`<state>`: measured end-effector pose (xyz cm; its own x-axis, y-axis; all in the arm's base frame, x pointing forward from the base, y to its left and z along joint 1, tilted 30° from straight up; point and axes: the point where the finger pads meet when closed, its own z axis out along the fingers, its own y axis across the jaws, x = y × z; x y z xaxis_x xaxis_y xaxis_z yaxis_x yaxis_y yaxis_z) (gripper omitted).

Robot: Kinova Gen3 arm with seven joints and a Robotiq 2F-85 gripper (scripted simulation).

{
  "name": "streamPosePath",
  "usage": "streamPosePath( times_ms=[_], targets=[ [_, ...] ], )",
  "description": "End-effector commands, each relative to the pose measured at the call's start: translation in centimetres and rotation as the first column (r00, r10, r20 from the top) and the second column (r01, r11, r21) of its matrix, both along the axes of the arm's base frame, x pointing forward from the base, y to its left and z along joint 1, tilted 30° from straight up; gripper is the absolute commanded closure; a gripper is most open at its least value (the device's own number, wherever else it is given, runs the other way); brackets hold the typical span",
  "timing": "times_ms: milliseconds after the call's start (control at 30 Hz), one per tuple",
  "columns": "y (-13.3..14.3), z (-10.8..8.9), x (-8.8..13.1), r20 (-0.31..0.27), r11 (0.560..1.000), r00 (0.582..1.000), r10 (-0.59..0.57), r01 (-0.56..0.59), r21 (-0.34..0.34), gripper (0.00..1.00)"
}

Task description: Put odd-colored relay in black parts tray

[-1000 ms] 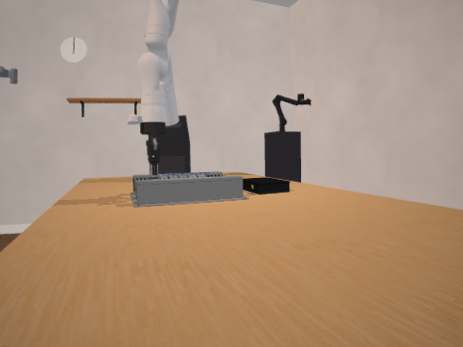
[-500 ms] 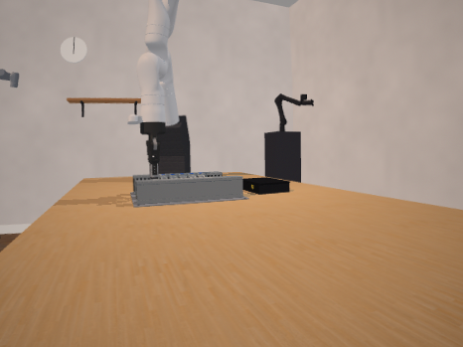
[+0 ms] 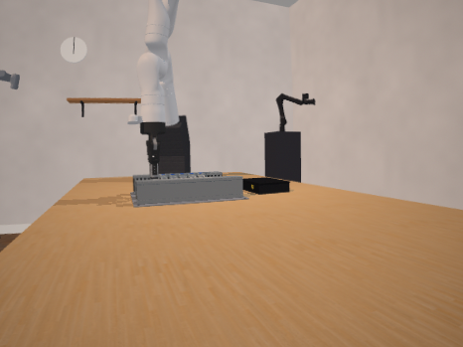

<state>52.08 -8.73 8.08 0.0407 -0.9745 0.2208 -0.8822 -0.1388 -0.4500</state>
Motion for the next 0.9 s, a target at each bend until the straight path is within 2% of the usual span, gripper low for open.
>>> streamPosePath(
  times_ms=[0,300,867],
  targets=[
    [0.0,0.1,-0.2,-0.004,1.0,1.0,0.003,-0.003,-0.003,1.0],
    [0.1,0.3,-0.4,-0.005,1.0,1.0,0.003,-0.003,-0.003,1.0],
    [0.6,2.6,-1.9,-0.005,1.0,1.0,0.003,-0.003,-0.002,1.0]
  ],
)
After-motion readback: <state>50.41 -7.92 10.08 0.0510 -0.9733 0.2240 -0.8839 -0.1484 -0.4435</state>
